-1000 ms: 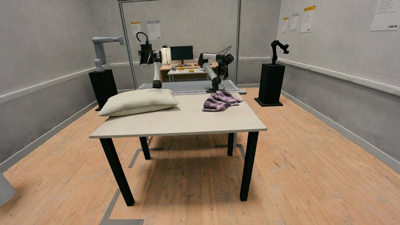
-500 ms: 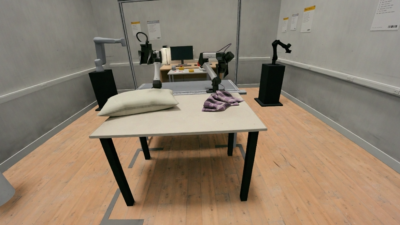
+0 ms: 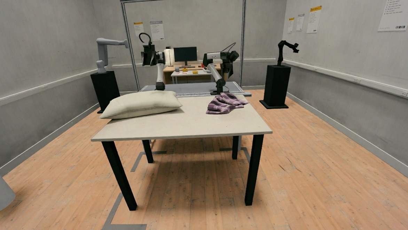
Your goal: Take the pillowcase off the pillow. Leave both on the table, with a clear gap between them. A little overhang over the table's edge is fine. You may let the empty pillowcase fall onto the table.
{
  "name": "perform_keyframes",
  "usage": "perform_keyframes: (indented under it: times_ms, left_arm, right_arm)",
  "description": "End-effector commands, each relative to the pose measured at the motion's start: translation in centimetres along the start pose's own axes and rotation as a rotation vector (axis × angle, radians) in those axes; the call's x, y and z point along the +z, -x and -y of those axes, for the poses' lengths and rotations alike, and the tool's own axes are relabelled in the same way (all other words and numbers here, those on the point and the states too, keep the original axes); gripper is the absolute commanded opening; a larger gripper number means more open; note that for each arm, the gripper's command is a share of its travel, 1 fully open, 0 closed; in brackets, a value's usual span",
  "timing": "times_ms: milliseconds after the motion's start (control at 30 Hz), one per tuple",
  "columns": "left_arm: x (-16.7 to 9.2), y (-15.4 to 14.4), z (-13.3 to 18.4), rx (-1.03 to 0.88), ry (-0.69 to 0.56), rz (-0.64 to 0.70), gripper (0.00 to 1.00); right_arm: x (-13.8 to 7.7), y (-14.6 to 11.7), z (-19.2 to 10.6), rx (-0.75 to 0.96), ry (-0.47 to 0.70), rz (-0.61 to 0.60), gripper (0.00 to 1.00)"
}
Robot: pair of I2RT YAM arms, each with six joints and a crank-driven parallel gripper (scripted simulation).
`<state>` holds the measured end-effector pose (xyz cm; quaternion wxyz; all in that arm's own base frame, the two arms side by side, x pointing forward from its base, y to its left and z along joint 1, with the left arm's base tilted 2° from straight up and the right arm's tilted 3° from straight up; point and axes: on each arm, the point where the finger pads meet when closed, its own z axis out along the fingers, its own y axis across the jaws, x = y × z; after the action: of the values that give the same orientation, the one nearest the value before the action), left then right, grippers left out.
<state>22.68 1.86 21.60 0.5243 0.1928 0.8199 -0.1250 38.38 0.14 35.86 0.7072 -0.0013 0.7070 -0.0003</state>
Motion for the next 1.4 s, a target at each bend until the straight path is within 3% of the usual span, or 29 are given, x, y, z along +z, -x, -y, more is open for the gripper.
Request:
perform_keyframes:
  times_ms: [0,233,267,367,500,600,700,733,1000,1167,1233,1367]
  left_arm:
    - [-0.2,2.0,-1.1,0.057,0.042,0.020,0.63]
    - [1.2,6.4,-3.8,0.106,0.190,0.054,0.63]
    - [1.5,4.4,-2.9,0.079,0.142,0.015,0.63]
    - [1.7,7.3,-3.4,0.128,0.172,0.068,0.63]
    - [2.5,10.5,-4.7,0.107,0.276,0.134,0.63]
    - [3.0,10.4,-4.9,0.092,0.288,0.137,0.63]
    - [3.5,13.0,-5.3,0.079,0.338,0.201,0.63]
    - [3.7,12.6,-5.0,0.082,0.320,0.185,0.63]
    - [4.9,18.7,-6.2,-0.033,0.464,0.390,0.63]
    - [5.7,19.2,-6.0,-0.054,0.467,0.407,0.63]
    - [5.7,21.3,-6.5,-0.112,0.517,0.492,0.63]
    - [6.6,21.8,-5.9,-0.128,0.506,0.503,0.63]
  right_arm:
    - [0.0,-0.5,0.5,-0.008,-0.017,-0.009,0.63]
    - [-0.4,0.8,0.5,0.002,-0.016,0.014,0.63]
    - [-0.4,1.0,0.4,0.004,-0.011,0.018,0.63]
    - [-0.8,2.2,0.4,0.008,-0.009,0.044,0.63]
    - [-0.1,0.3,0.4,0.012,-0.009,-0.001,0.63]
    - [-0.2,0.4,0.2,0.003,-0.004,0.001,0.63]
    - [-0.3,1.3,0.3,0.013,-0.005,0.020,0.63]
    - [-0.3,1.5,0.5,0.013,-0.013,0.023,0.63]
    - [-0.7,1.6,0.5,0.014,-0.010,0.027,0.63]
    - [-0.2,0.6,0.4,0.007,-0.007,0.002,0.63]
    - [-0.2,1.1,0.5,0.013,-0.009,0.011,0.63]
    - [-0.2,0.9,0.4,0.013,-0.008,0.006,0.63]
